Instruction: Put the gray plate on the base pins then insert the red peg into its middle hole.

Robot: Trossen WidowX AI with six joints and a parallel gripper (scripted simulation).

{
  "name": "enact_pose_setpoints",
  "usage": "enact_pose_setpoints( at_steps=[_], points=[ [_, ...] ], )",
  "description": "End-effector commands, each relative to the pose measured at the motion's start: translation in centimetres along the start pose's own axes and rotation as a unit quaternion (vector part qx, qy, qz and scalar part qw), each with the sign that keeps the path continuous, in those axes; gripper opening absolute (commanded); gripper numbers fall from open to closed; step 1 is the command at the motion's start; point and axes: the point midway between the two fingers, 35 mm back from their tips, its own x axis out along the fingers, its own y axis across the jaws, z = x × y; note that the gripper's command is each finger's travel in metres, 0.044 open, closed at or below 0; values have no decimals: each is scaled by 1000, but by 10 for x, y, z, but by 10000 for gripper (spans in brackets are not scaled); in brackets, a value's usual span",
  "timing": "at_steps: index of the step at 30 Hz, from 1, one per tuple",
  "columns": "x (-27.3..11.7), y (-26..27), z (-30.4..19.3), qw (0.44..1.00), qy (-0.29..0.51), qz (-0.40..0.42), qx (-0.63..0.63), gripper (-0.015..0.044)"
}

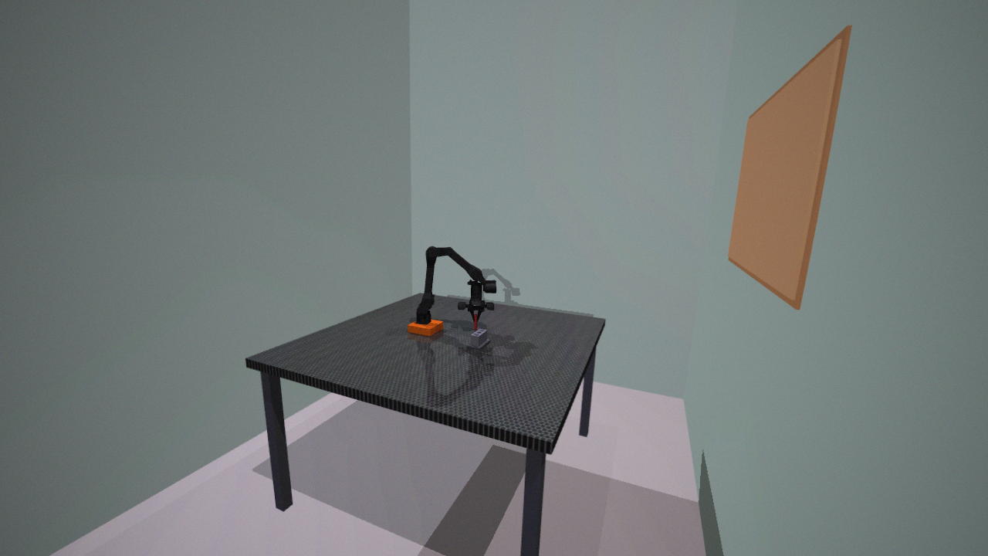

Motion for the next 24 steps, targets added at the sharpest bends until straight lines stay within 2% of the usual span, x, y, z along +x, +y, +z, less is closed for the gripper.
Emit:
enact_pose_setpoints(
  at_steps=[1, 24],
  points=[
    [-6, 1, 0, 1000, 1, 0, 2, 0],
    [-79, 9, 0, 1000, 1, 1, 2, 0]
  ],
)
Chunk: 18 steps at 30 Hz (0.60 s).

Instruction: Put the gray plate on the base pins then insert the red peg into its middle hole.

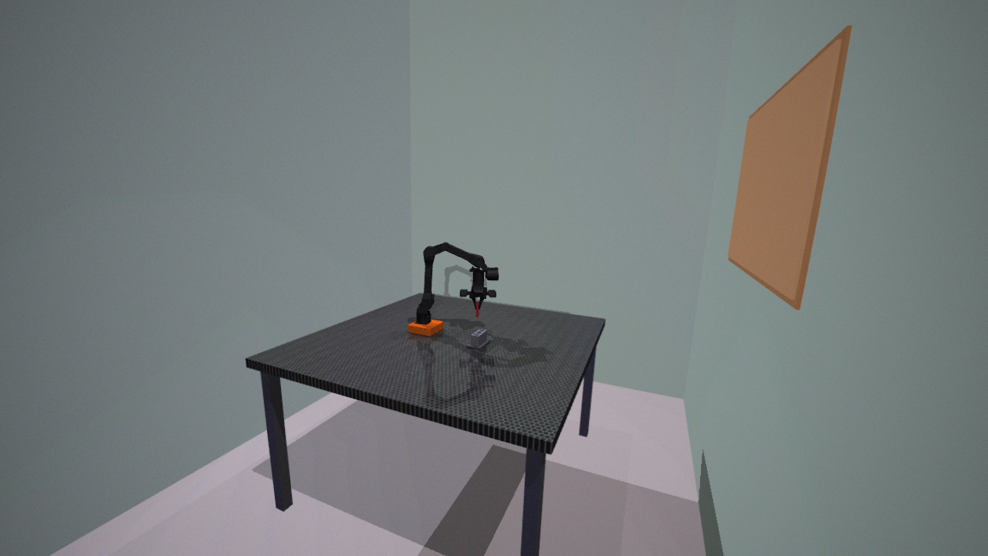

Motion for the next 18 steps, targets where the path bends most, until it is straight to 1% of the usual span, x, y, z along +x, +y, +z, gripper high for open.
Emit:
enact_pose_setpoints(
  at_steps=[1, 2, 18],
  points=[
    [-15, 0, 0, 1000, 1, 4, 2, 0],
    [-3, 0, 0, 1000, 0, 0, 0, 0],
    [-6, 14, 43, 1000, -2, 5, 1, 0]
  ],
)
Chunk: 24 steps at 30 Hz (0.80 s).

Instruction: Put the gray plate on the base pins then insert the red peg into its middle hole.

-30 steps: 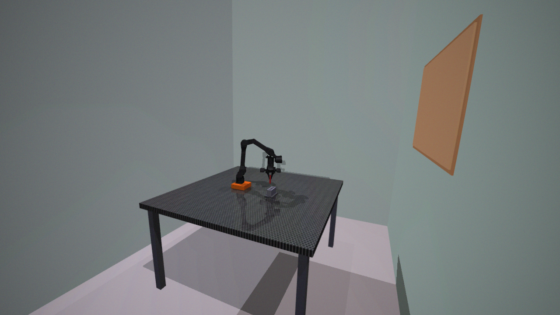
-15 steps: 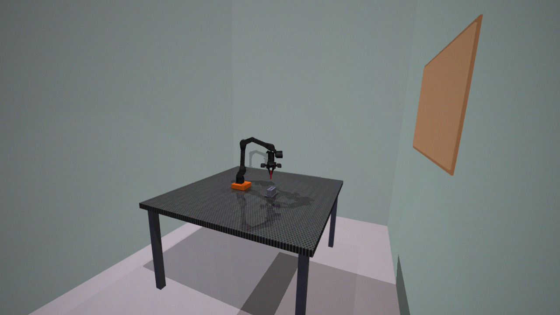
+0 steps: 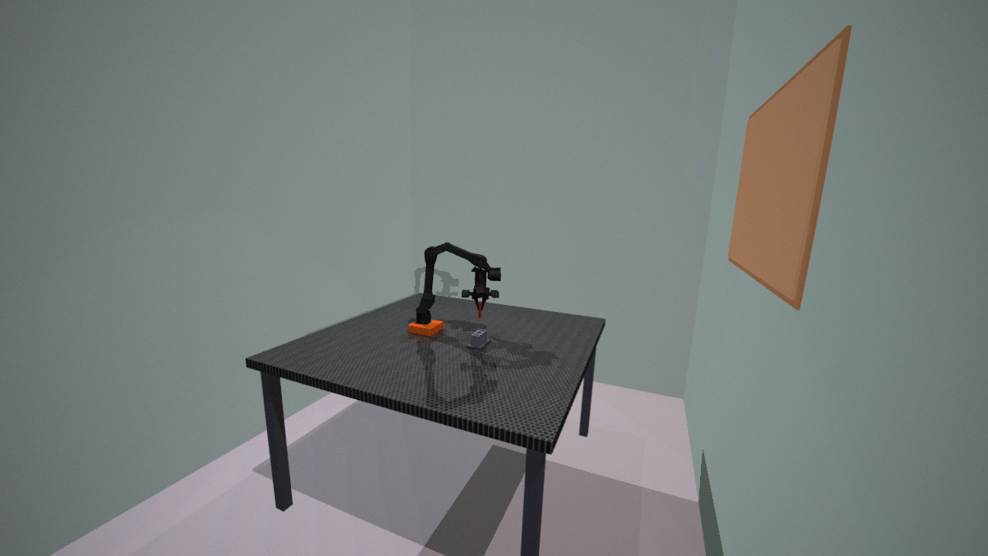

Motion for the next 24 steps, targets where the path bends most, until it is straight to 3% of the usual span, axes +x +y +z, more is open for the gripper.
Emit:
enact_pose_setpoints(
  at_steps=[1, 24],
  points=[
    [1, 3, 10, 1000, 0, -1, -2, 0],
    [-1, 11, 79, 1000, -2, -1, -1, 0]
  ],
)
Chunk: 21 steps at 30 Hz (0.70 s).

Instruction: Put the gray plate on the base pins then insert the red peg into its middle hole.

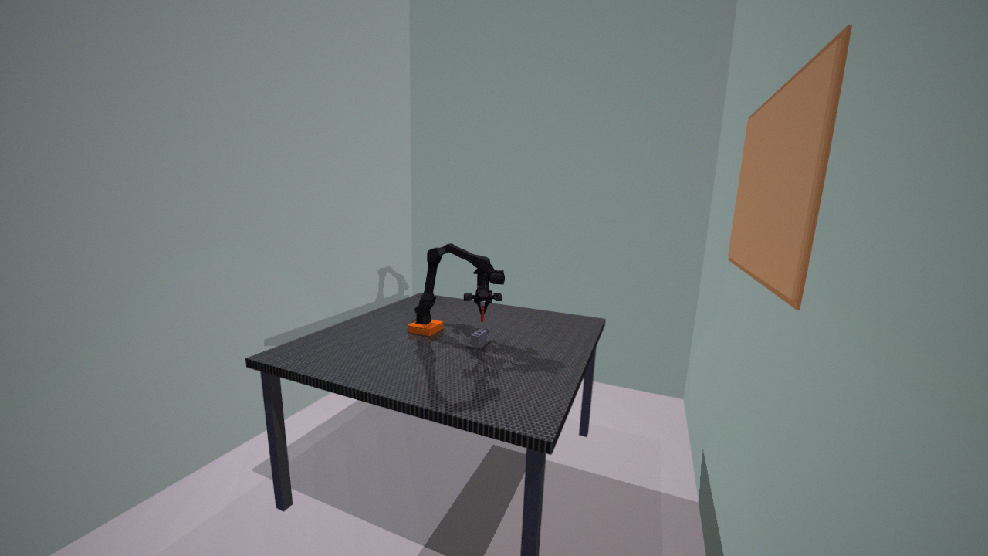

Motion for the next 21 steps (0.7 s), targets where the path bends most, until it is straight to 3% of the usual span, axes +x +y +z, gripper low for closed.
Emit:
enact_pose_setpoints(
  at_steps=[1, 21],
  points=[
    [1, 0, 11, 1000, 1, -3, -2, 0],
    [2, -9, 74, 1000, 0, -4, -2, 0]
  ],
)
